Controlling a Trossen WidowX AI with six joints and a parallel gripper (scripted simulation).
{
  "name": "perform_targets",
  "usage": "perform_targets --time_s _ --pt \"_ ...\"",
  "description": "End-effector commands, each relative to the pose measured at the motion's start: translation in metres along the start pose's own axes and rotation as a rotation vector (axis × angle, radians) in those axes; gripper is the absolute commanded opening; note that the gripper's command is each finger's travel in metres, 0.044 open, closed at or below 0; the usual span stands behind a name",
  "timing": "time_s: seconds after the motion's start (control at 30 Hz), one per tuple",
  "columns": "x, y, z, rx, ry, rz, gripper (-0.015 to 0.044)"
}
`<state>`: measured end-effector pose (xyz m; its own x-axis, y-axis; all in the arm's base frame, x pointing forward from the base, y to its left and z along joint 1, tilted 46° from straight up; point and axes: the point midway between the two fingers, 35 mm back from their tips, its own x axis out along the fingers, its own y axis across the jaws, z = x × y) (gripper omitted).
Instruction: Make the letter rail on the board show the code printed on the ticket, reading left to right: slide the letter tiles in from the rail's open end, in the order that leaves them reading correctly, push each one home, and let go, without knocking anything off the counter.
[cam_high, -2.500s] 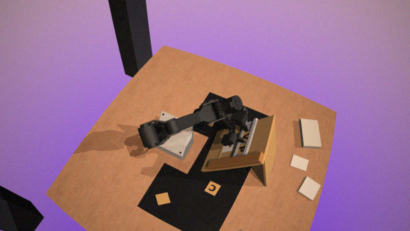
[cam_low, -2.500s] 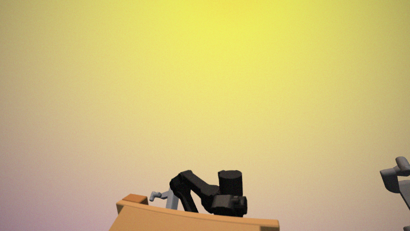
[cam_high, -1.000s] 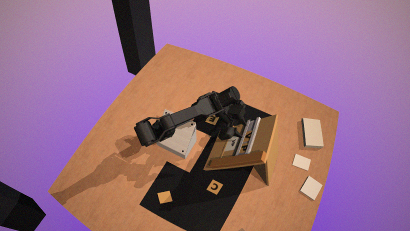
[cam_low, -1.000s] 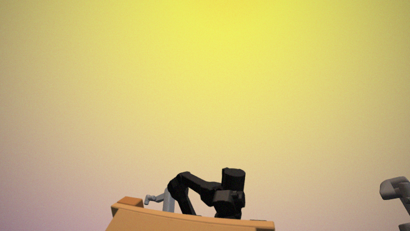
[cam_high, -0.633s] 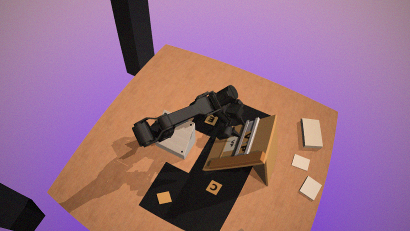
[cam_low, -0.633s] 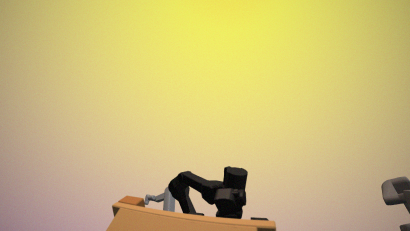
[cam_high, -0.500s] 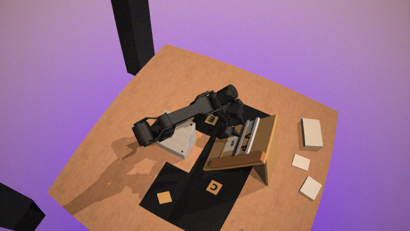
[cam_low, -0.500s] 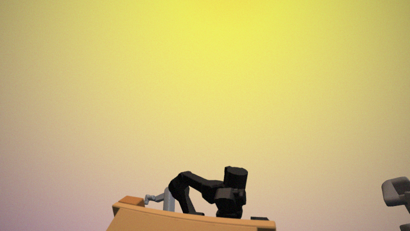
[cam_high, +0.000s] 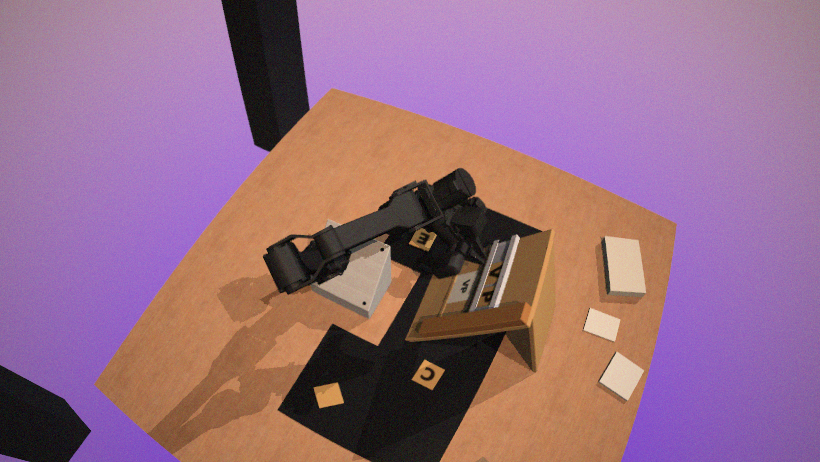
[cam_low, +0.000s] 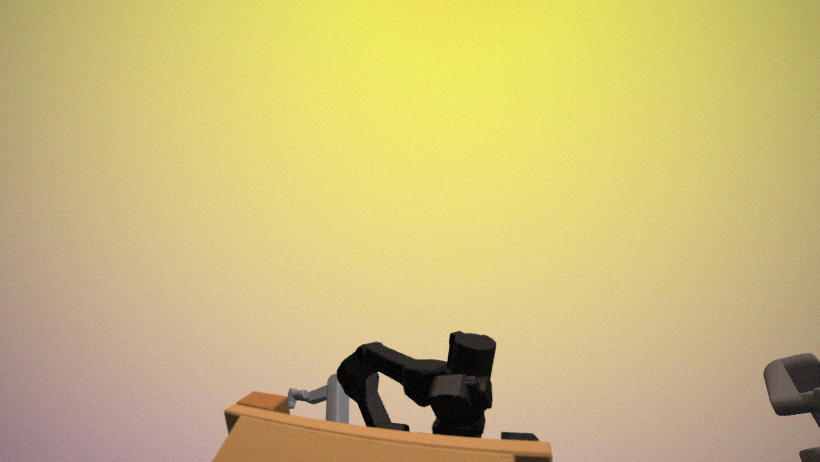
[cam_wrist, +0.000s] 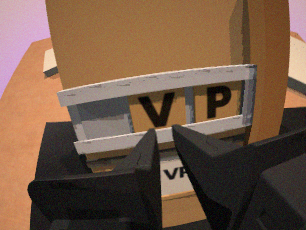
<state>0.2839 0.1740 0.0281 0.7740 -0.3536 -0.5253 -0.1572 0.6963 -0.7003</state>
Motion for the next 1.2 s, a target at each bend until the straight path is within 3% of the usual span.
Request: perform_targets --time_s 0.0,0.3,0.93,1.17 --pt "0.000 0.000 0.000 0.000 0.000 0.000 0.0000" --pt "0.002 0.003 0.002 -0.002 0.018 0.006 0.0000" --pt "0.018 0.033 0.026 0.010 0.664 0.007 0.0000" --pt "0.018 0.032 0.026 0.013 0.689 0.000 0.0000"
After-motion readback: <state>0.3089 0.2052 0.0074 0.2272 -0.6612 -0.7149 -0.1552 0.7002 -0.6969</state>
